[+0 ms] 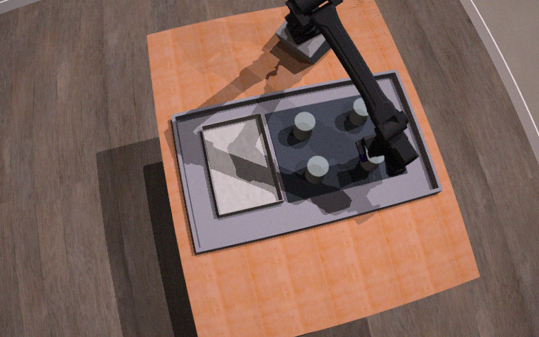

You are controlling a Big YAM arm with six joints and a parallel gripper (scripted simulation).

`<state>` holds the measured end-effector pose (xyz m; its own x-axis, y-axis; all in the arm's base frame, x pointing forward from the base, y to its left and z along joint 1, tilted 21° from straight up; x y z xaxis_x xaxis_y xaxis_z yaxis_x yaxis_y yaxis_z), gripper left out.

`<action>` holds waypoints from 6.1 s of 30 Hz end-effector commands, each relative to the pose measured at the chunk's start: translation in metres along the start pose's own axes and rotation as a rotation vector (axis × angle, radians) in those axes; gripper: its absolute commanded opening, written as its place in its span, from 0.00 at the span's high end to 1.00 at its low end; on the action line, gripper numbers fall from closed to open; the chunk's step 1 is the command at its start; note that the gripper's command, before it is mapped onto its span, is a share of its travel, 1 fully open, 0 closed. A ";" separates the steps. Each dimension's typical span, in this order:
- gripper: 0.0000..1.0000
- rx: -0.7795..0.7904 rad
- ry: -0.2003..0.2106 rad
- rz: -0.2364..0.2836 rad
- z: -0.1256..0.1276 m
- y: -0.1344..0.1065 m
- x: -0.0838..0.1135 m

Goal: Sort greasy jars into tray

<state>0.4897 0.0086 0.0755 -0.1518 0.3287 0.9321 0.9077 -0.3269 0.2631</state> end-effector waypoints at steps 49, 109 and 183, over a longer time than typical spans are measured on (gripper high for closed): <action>1.00 0.006 -0.002 0.005 -0.002 -0.003 -0.030; 1.00 0.006 -0.002 0.006 -0.001 -0.002 0.090; 1.00 0.006 -0.002 0.006 -0.055 0.012 0.132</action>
<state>0.4627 0.0056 0.1993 -0.1110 0.3353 0.9356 0.9123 -0.3391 0.2298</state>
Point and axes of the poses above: the point where the finger pads meet when closed, its own x axis back along the fingers, its own z axis across the jaws, y = z × x, the point moved 3 cm from there along x, back along the fingers, and after that the axes turned 11 degrees about -x, right-handed, at the moved point
